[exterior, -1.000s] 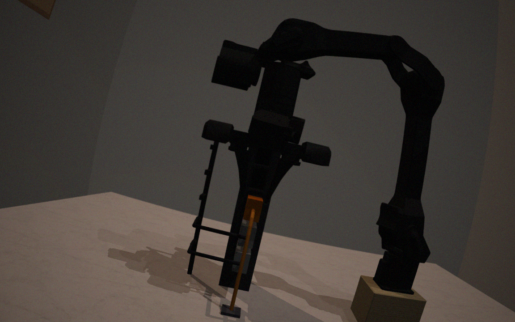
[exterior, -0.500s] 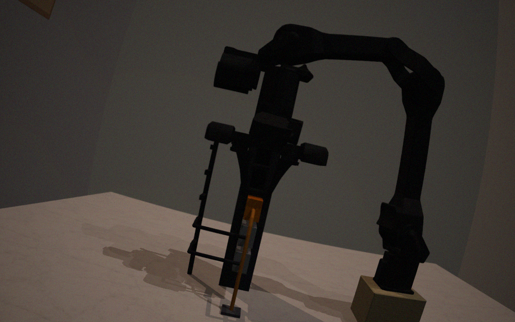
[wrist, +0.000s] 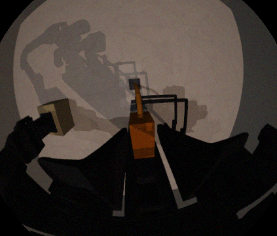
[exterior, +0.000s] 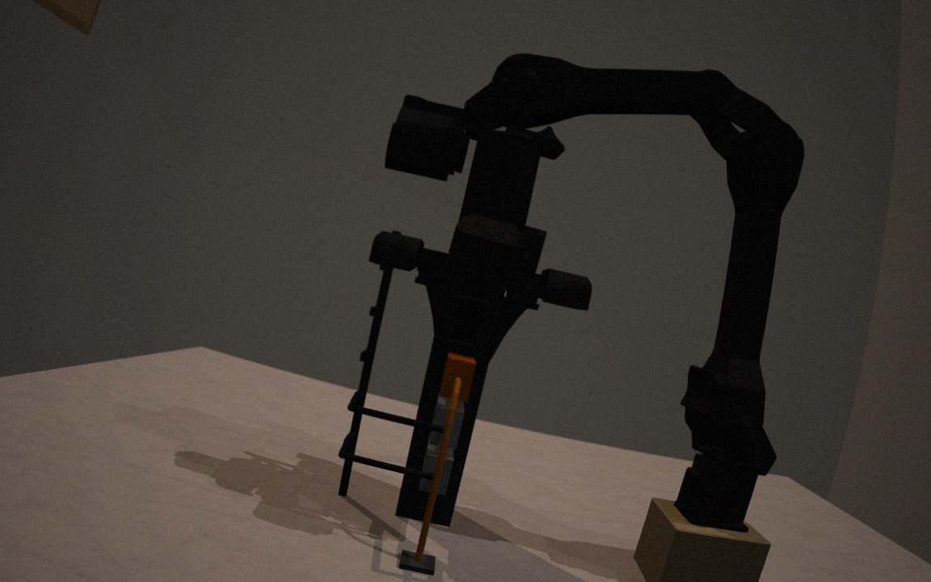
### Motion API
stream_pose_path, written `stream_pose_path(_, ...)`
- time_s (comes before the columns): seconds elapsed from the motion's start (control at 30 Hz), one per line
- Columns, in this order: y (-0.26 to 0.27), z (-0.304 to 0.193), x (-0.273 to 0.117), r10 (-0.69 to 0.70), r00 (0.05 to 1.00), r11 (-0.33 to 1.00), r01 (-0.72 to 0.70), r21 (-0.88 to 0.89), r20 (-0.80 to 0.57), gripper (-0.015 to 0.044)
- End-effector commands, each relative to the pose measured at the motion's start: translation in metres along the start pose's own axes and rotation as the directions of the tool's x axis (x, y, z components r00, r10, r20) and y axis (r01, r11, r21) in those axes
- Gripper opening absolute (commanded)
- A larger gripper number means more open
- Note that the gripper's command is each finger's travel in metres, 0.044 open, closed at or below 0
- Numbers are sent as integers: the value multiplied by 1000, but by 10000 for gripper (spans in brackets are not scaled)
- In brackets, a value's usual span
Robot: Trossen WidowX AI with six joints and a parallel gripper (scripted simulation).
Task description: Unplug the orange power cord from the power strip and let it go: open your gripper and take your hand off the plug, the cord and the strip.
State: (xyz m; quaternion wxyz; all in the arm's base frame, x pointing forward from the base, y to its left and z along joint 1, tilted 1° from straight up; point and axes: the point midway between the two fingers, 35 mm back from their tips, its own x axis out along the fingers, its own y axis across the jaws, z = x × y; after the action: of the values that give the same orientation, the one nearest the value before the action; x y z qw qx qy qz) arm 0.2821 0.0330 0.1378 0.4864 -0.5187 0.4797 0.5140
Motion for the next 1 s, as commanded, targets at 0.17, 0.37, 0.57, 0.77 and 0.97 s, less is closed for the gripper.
stream_pose_path(0.17,0,0,1,0,1000,1000,0,0,0,55)
stream_pose_path(0.37,0,0,1,0,1000,1000,0,0,0,15)
stream_pose_path(0.57,0,3,1,0,1000,1000,0,0,0,0)
stream_pose_path(0.77,-1,12,1,0,1000,1000,0,-1,1,0)
stream_pose_path(0.97,-2,21,1,0,1000,1000,0,-1,1,0)
